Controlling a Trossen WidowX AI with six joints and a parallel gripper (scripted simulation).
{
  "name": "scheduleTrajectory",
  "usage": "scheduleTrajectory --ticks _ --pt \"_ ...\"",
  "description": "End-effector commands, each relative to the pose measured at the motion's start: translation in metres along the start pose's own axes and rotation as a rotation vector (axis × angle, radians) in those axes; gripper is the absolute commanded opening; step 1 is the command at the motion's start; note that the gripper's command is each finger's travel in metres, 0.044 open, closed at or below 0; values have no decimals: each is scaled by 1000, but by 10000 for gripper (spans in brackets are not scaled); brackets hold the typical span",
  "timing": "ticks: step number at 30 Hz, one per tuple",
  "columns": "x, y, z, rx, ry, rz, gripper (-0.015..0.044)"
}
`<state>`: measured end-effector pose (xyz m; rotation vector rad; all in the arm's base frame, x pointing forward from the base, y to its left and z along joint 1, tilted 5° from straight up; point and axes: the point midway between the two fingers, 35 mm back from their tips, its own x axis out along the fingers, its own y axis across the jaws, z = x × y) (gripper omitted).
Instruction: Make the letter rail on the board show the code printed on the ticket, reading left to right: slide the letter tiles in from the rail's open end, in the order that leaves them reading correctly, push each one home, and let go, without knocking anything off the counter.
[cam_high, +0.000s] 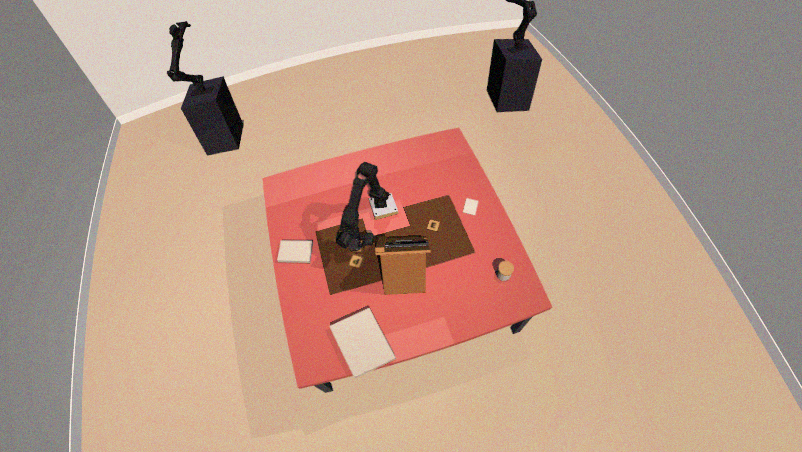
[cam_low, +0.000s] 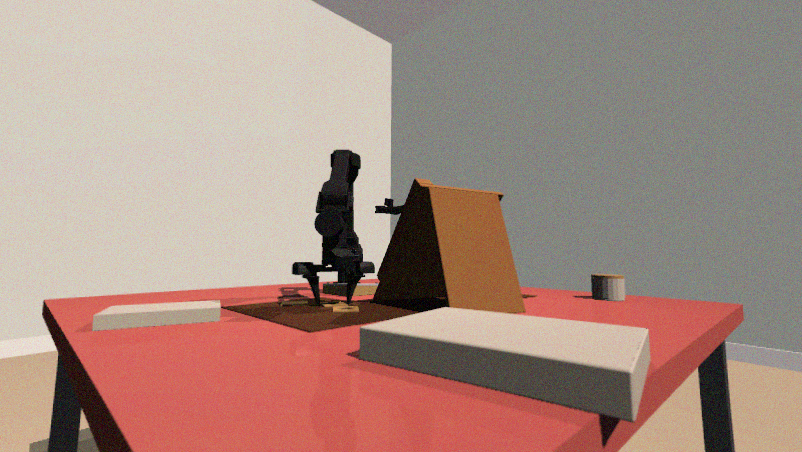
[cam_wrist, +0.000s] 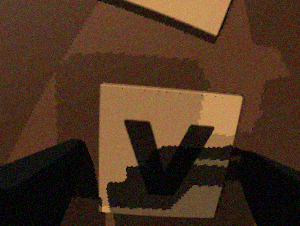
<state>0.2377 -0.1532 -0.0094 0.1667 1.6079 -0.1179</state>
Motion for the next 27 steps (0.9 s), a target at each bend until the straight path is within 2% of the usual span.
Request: scheduleTrajectory --ticks 1,16,25,27 --pt "1 -1 -1 0 4 -4 333" --pt "1 0 -1 0 4 -4 233" --pt "-5 1 -1 0 4 -4 0" --pt "-6 2 -1 0 4 -4 0"
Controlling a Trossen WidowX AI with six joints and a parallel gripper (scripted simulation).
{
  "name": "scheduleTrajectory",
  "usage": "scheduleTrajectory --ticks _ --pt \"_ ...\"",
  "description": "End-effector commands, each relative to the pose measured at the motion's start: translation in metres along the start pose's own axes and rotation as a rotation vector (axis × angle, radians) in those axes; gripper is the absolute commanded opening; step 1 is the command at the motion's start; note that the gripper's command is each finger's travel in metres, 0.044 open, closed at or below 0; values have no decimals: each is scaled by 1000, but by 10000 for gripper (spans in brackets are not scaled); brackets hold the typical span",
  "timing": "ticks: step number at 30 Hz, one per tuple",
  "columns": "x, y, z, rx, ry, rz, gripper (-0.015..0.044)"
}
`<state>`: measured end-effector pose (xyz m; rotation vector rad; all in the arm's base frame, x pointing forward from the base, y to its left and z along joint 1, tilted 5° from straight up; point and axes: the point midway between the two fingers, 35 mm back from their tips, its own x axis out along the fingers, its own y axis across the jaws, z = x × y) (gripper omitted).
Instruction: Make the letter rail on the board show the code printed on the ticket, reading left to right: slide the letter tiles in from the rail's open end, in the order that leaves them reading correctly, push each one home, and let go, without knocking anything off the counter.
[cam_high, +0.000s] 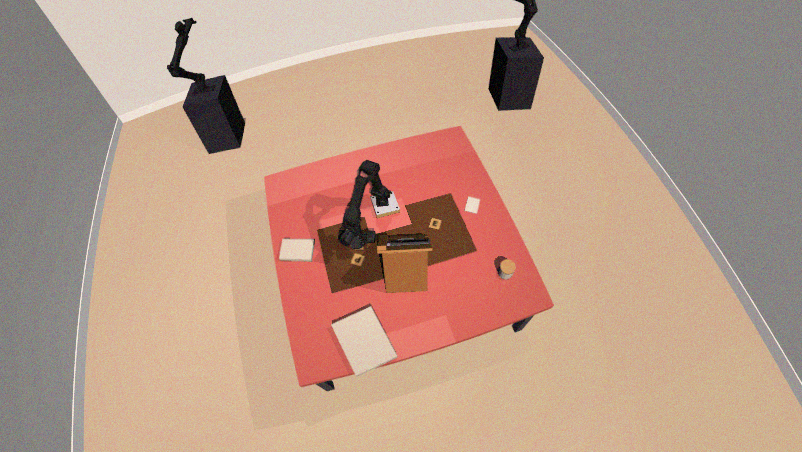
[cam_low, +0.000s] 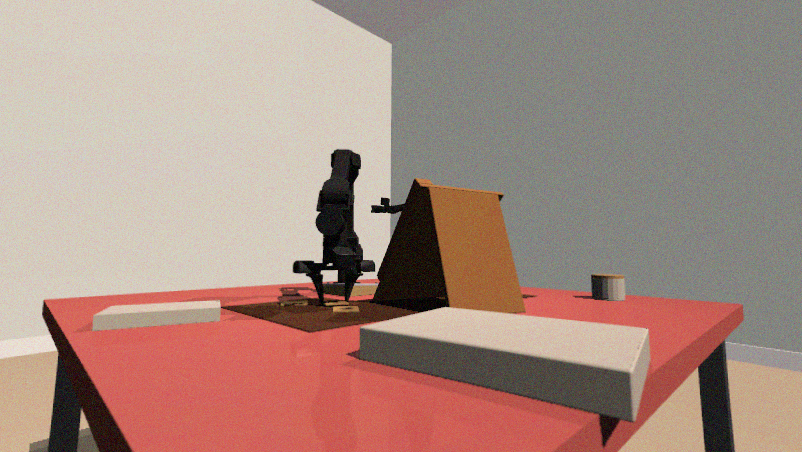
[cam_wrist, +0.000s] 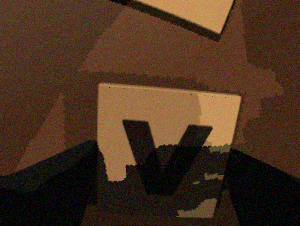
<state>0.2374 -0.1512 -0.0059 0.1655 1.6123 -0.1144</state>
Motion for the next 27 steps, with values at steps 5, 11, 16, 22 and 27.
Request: scheduleTrajectory --ticks 5,11,16,22,27 --pt "-5 0 0 3 0 -5 0" --pt "-8 1 0 3 0 -5 0" --pt "-10 2 0 3 0 -5 0" --pt "-13 2 -1 3 0 -5 0" --pt "-16 3 -1 3 0 -5 0"
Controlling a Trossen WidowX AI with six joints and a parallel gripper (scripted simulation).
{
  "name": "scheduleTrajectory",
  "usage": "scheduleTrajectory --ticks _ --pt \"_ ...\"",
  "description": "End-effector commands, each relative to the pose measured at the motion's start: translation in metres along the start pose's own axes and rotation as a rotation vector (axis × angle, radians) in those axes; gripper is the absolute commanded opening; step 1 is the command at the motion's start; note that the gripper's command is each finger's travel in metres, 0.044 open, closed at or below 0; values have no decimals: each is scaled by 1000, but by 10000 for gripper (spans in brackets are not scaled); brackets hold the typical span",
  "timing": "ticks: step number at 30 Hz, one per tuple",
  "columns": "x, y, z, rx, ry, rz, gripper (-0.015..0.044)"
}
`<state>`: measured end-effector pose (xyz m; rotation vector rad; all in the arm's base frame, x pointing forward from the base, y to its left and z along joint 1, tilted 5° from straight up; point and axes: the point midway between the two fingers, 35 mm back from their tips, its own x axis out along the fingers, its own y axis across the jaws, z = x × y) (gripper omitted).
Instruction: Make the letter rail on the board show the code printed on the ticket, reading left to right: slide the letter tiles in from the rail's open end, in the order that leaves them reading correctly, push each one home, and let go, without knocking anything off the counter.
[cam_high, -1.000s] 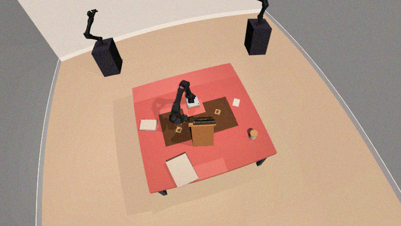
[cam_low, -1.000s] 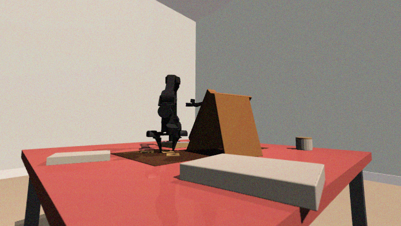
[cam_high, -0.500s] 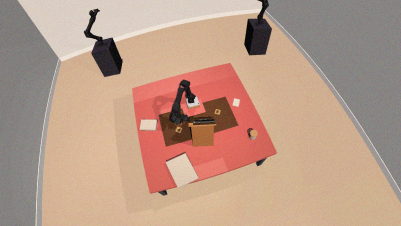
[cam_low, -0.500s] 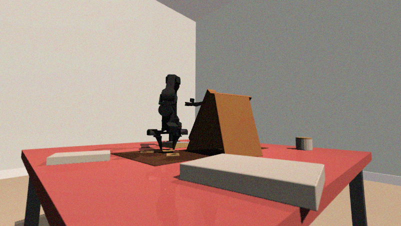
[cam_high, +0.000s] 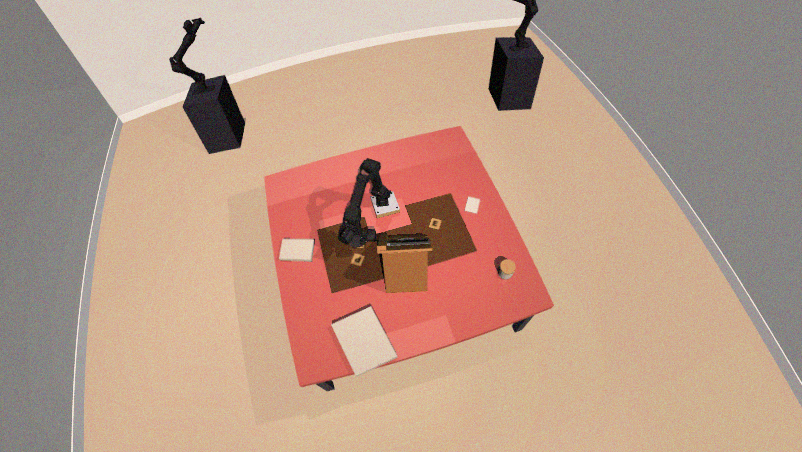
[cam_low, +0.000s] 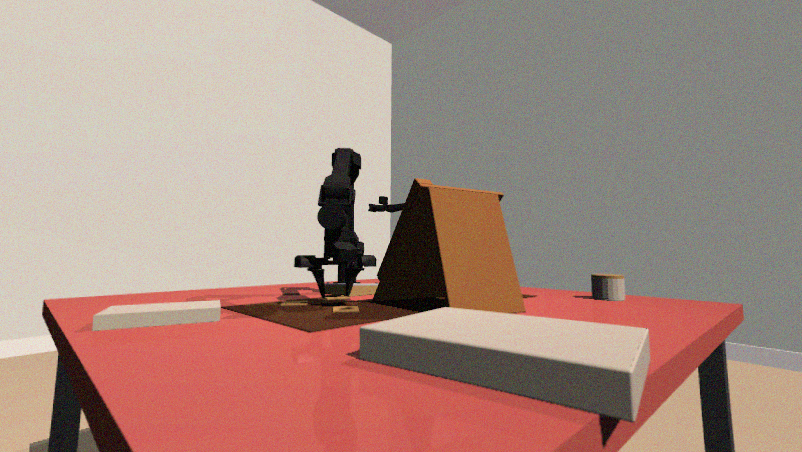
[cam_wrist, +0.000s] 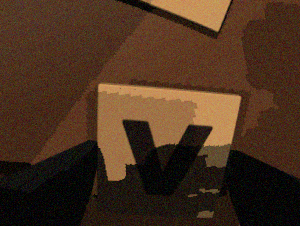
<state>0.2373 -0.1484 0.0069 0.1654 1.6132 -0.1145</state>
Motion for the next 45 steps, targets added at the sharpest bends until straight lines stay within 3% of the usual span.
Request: scheduleTrajectory --ticks 1,28,38,45 --pt "-3 0 0 3 -1 -5 0" --pt "-12 0 -2 1 0 -5 0" --pt "-15 -17 -13 30 -9 -69 0" --pt "-34 -22 5 64 -86 -126 0"
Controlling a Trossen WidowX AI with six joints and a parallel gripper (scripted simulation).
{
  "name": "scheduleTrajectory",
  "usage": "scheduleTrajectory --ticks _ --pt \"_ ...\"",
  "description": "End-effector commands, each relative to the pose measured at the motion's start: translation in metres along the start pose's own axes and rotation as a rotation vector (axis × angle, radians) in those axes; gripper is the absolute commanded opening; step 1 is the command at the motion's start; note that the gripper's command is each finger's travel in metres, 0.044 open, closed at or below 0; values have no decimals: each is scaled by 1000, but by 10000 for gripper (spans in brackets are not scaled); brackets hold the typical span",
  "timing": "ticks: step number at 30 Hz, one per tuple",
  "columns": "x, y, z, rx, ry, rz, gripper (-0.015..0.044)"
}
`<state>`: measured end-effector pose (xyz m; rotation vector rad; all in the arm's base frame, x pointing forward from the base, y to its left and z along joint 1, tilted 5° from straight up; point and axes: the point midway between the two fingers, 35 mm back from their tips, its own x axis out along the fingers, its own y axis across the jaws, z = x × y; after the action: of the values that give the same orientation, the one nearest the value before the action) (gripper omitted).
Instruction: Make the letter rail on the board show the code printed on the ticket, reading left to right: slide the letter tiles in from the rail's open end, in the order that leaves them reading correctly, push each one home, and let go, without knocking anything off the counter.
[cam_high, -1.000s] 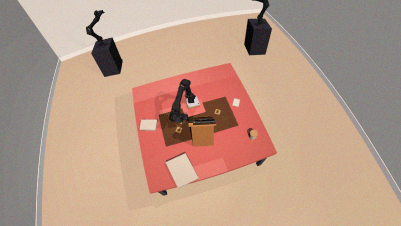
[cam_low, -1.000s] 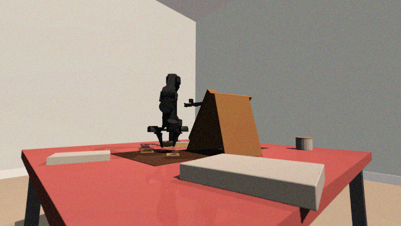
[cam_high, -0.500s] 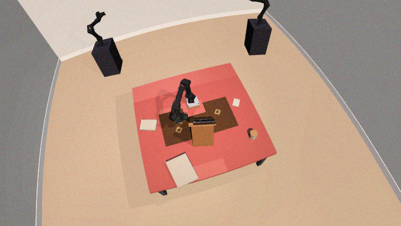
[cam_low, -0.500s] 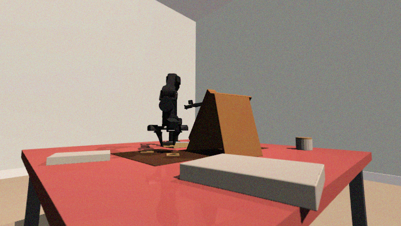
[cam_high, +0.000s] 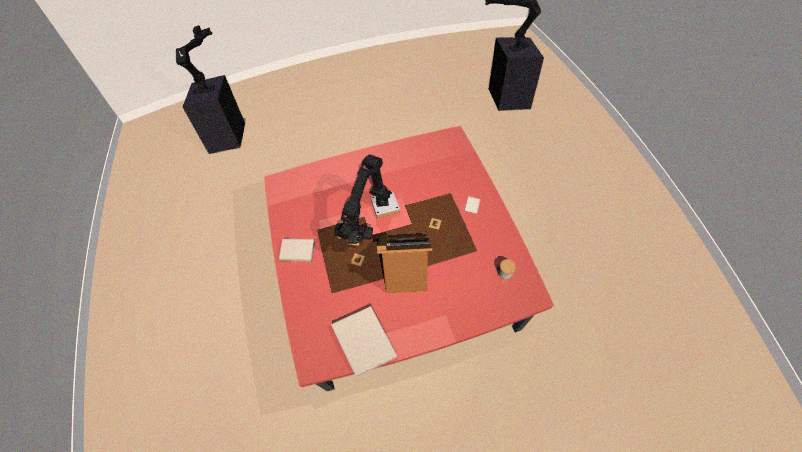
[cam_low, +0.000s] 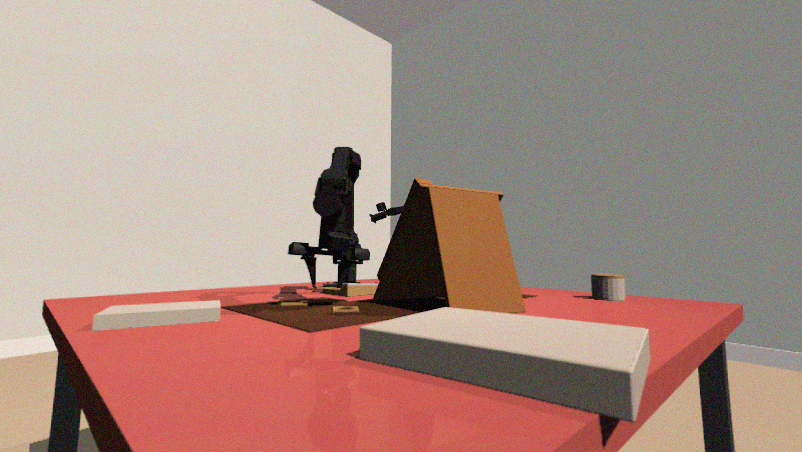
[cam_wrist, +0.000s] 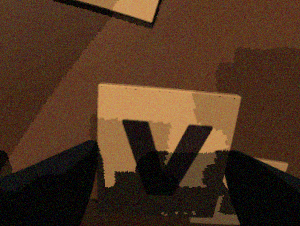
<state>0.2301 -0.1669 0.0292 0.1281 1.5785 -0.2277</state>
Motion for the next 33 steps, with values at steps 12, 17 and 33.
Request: scheduleTrajectory --ticks 12,17,33 --pt "-46 -4 49 53 -210 -112 0" --pt "-63 -2 64 69 -281 -137 0" --pt "-125 9 105 129 -519 -187 0"
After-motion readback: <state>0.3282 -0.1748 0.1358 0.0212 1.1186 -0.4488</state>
